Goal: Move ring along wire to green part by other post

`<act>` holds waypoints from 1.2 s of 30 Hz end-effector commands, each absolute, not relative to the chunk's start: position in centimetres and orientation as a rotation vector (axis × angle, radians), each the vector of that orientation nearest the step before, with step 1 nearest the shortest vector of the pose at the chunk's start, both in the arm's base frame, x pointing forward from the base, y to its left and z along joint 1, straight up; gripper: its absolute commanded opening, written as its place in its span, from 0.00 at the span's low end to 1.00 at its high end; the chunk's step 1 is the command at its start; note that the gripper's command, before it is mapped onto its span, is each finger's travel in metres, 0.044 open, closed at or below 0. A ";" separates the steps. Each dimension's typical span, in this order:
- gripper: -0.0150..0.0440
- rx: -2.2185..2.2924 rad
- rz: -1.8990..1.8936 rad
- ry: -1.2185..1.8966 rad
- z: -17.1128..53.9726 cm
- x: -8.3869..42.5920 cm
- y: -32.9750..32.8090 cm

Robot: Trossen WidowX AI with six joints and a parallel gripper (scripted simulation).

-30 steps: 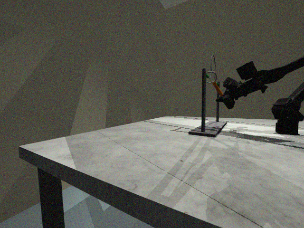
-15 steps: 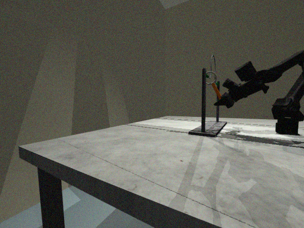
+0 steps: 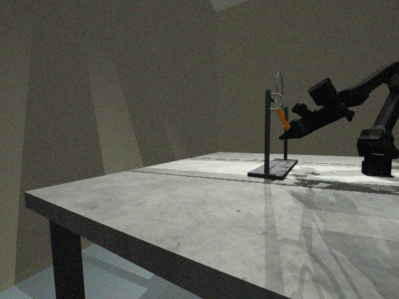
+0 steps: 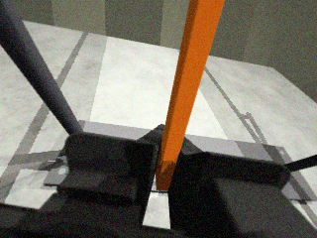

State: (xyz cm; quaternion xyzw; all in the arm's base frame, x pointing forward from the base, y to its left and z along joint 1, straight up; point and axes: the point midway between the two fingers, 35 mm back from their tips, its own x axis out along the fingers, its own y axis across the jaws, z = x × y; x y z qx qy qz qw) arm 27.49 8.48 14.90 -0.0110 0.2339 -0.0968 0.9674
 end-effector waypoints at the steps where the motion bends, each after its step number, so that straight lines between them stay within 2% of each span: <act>1: 0.00 -0.003 -0.197 0.472 14.9 27.6 9.1; 36: 0.00 0.017 -0.198 0.466 15.0 27.9 12.8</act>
